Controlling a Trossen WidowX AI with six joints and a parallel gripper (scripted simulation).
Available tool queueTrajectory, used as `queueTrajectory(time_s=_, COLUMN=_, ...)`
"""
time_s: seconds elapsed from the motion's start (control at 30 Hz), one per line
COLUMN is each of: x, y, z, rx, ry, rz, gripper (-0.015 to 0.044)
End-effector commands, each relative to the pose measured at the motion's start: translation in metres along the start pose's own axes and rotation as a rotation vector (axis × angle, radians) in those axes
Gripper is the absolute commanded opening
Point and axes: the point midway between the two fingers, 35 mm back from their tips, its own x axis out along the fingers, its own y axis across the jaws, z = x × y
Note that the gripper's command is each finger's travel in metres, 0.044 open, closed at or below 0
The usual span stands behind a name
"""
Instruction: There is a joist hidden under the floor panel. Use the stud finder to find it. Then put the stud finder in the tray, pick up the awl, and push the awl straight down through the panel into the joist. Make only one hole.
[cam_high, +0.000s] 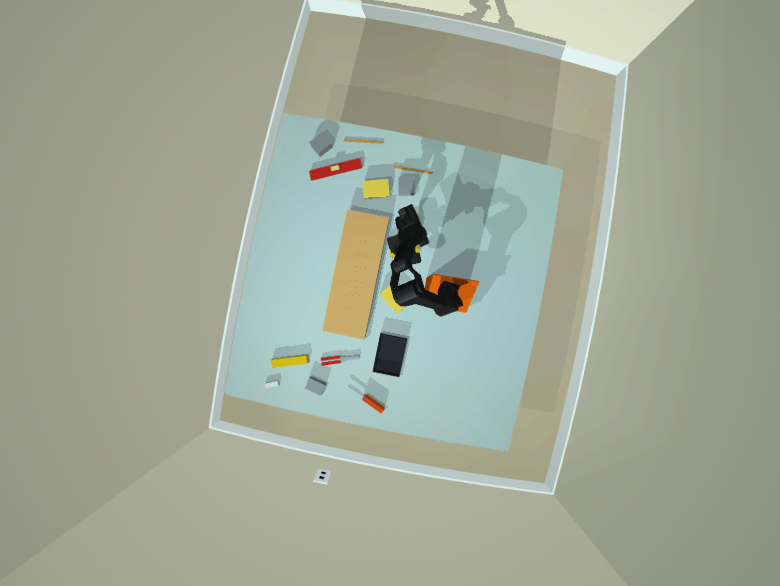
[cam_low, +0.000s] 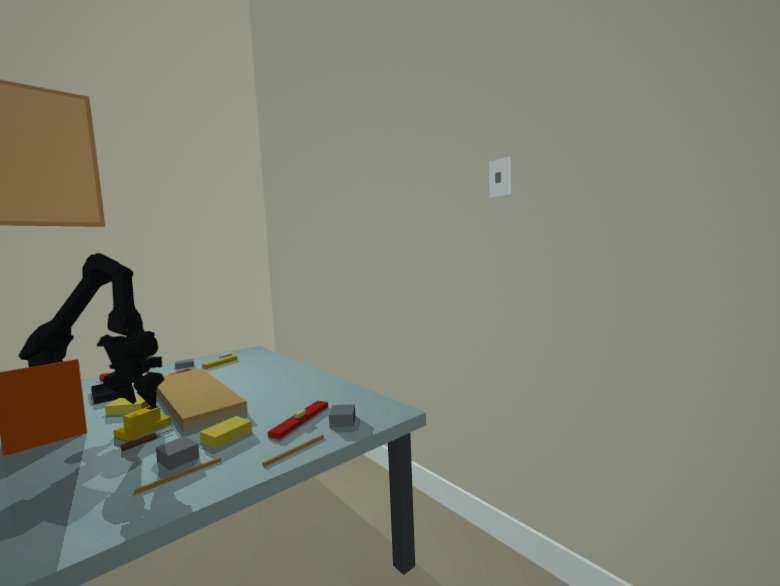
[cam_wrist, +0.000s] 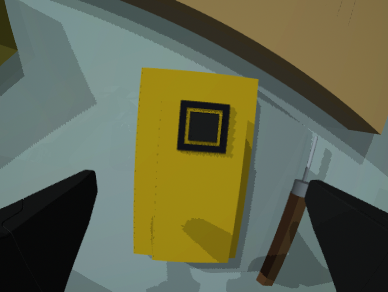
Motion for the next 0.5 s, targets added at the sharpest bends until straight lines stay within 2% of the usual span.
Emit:
queueTrajectory(time_s=0.0, x=0.0, y=0.001, z=0.001, rx=0.03, ry=-0.017, rz=0.015, gripper=0.044)
queueTrajectory(time_s=0.47, x=0.015, y=0.0, z=-0.002, rx=0.031, ry=-0.017, rz=0.015, gripper=0.044)
